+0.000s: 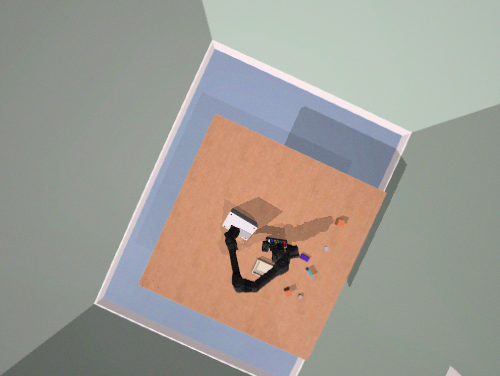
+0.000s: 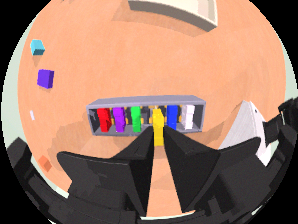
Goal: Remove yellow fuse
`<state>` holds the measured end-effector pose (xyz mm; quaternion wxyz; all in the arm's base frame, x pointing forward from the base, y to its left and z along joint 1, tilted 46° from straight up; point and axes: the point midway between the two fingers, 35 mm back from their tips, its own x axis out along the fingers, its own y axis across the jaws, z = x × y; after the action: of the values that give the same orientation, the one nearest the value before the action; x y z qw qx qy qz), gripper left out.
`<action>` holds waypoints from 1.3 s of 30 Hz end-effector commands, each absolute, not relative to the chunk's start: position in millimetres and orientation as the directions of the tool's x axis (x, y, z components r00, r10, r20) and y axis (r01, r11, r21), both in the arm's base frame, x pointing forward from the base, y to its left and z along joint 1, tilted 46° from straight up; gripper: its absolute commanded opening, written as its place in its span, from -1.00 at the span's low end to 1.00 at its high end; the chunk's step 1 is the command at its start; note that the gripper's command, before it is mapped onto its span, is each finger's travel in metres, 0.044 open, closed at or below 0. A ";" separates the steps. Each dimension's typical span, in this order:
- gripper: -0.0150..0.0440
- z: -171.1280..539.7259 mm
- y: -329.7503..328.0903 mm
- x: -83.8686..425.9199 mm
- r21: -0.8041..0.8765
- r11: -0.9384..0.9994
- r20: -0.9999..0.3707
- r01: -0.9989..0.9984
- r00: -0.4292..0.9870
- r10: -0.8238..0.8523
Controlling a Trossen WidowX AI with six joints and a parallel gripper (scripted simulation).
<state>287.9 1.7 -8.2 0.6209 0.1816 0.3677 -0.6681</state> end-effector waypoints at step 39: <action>-0.49 17.3 20.6 295.9 -0.255 0.043 -0.706 0.966 -0.156 -0.691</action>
<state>292.6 21.8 12.2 0.6217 0.1817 0.3678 -0.6672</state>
